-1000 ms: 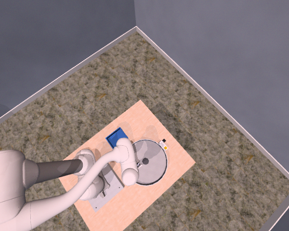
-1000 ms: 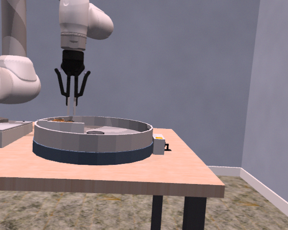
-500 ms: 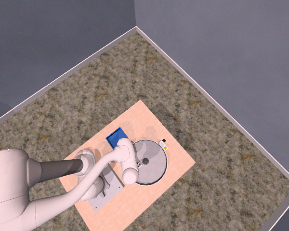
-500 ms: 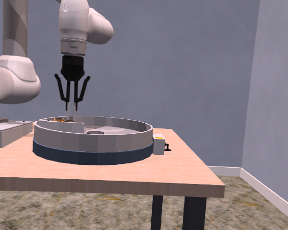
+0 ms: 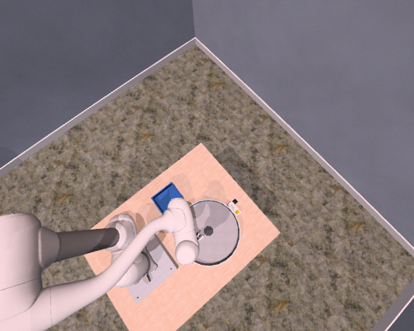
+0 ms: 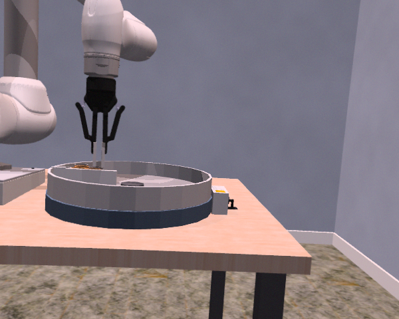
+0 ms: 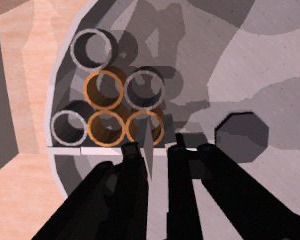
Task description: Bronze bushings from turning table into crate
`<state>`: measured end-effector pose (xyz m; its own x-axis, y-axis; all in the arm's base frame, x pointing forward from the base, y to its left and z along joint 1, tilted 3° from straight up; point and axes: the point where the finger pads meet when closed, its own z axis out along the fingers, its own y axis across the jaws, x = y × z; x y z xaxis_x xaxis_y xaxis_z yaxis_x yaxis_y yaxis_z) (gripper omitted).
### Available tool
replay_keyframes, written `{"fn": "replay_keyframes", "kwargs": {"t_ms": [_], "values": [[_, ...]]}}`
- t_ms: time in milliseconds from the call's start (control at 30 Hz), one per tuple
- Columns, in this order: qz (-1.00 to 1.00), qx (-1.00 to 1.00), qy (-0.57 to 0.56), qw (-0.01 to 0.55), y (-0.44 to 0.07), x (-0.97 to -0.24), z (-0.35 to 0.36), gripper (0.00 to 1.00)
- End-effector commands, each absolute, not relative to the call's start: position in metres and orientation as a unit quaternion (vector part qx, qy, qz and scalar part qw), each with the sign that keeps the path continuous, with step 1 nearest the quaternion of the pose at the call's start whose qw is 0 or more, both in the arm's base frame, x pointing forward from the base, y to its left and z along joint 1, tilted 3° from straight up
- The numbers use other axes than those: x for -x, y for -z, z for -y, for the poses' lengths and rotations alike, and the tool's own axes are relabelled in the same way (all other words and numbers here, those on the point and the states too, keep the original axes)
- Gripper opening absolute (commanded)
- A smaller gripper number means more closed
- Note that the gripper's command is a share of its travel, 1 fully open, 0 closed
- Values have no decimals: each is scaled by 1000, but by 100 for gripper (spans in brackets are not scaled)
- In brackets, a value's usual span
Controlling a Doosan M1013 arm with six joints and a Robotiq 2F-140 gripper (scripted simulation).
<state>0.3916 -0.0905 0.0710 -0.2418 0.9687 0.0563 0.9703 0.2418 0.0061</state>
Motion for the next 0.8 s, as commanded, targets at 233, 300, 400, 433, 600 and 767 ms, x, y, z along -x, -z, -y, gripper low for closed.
{"fn": "replay_keyframes", "kwargs": {"t_ms": [233,300,400,433,600,767], "values": [[788,615,20,20,-71,-392,91,10],[788,615,20,20,-71,-392,91,10],[788,615,20,20,-69,-392,90,10],[788,615,20,20,-69,-392,90,10],[788,615,20,20,-67,-392,90,10],[788,615,20,20,-67,-392,90,10]]}}
